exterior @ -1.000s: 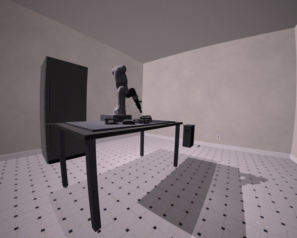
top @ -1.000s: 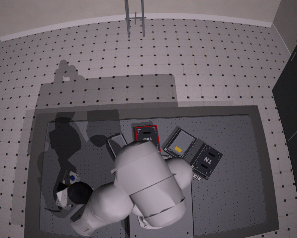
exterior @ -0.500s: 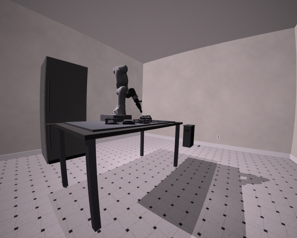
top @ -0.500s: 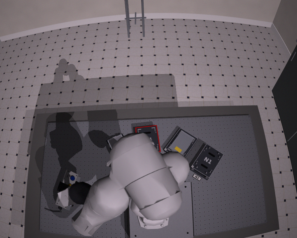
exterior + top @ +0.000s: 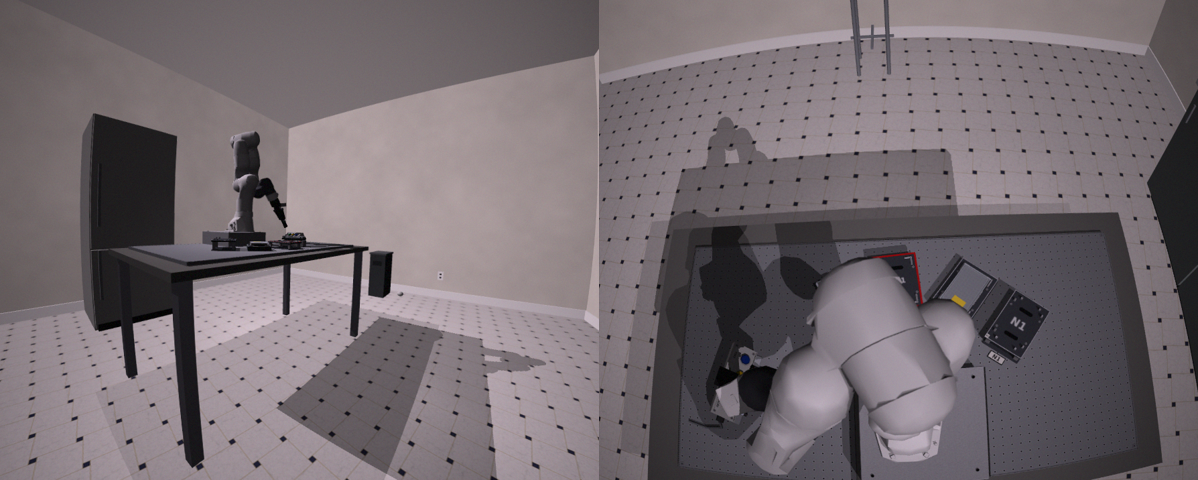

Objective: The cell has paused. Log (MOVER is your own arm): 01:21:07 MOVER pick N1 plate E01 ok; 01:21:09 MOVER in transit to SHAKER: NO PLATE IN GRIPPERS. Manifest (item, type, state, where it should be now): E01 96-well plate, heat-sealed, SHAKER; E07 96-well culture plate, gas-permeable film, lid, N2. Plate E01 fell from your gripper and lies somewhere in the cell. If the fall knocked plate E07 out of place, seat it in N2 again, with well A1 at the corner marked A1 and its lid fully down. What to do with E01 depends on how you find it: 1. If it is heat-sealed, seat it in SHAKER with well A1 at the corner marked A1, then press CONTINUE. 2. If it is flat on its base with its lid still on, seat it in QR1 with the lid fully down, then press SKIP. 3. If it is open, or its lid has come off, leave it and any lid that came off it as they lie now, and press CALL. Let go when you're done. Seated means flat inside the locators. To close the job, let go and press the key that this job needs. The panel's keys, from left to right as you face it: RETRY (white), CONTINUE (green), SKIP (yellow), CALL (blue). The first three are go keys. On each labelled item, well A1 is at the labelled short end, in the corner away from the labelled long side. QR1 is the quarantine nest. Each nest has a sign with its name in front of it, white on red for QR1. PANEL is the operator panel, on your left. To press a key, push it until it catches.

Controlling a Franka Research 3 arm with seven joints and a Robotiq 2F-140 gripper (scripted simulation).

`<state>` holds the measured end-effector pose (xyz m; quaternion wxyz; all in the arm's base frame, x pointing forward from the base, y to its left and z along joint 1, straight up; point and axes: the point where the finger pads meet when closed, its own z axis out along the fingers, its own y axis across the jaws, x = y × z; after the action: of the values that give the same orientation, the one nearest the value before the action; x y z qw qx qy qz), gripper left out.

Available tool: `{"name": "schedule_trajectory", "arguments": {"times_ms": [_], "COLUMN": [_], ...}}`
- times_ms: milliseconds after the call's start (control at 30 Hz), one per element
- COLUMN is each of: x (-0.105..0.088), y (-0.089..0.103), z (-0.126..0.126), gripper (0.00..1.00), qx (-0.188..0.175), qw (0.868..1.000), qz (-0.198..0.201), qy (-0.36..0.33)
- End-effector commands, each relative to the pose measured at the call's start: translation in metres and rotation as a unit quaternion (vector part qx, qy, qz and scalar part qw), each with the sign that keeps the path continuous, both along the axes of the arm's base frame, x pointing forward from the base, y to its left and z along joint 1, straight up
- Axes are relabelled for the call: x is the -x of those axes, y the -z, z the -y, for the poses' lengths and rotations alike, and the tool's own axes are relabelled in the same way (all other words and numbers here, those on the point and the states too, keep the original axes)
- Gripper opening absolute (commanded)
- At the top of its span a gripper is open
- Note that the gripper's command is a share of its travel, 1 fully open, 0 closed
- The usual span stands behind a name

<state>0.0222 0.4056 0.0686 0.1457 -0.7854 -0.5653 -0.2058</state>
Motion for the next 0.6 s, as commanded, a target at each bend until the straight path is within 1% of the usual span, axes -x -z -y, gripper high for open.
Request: {"name": "schedule_trajectory", "arguments": {"times_ms": [0,567], "x": [-0.001,-0.004], "y": [0.0,0.018], "z": [-0.002,-0.012], "gripper": [0.1,0.1], "qx": [-0.008,-0.008], "qw": [1.0,1.0], "qz": [-0.002,-0.002], "qy": [0.004,0.004]}}
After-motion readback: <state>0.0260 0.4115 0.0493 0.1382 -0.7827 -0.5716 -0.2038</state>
